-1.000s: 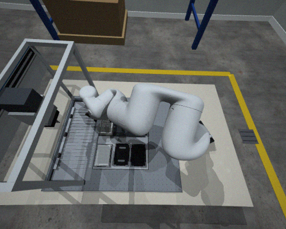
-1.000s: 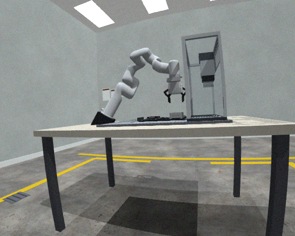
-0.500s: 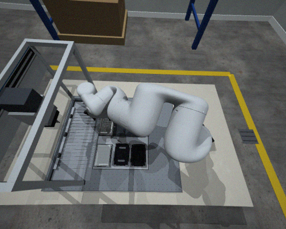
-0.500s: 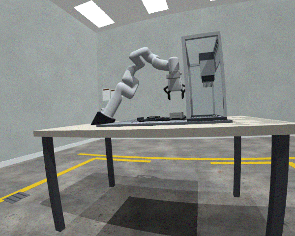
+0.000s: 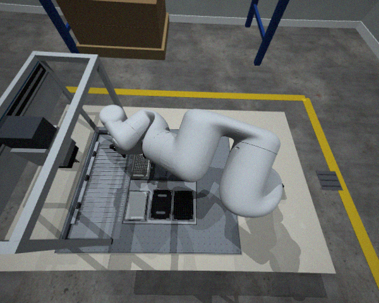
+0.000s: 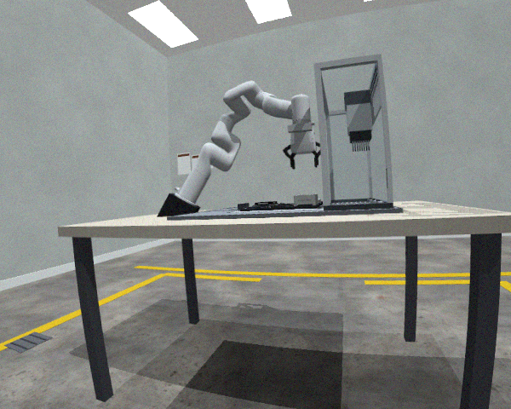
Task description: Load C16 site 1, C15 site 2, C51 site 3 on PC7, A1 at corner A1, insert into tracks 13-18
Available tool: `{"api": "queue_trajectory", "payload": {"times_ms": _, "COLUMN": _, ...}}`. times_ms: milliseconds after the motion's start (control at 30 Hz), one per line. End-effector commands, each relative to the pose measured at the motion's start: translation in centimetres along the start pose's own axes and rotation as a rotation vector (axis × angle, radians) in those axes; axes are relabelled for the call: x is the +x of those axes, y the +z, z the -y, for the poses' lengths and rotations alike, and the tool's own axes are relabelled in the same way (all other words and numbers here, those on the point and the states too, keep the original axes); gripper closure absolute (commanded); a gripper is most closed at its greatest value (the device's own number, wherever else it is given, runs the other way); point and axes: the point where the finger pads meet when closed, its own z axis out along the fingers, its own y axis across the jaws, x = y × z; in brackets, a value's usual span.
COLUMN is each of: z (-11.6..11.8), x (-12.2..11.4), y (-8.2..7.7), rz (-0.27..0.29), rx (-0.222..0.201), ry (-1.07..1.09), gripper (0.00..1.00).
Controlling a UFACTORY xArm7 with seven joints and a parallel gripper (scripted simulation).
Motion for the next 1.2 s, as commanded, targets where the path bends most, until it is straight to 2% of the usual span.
{"api": "queue_trajectory", "payload": {"times_ms": 0, "z": 0.1, "x": 0.1, "y": -0.2, "rz": -0.002, "rx": 0.004, "ry": 0.0, "gripper": 0.0}}
{"api": "queue_trajectory", "payload": {"times_ms": 167, "z": 0.1, "x": 0.1, "y": -0.2, "rz": -0.002, "rx": 0.004, "ry": 0.0, "gripper": 0.0}}
{"api": "queue_trajectory", "payload": {"times_ms": 1167, "z": -9.7, "x": -8.4, "y": 1.1, "rz": -0.001, "rx": 0.003, "ry": -0.021, "gripper": 0.0}}
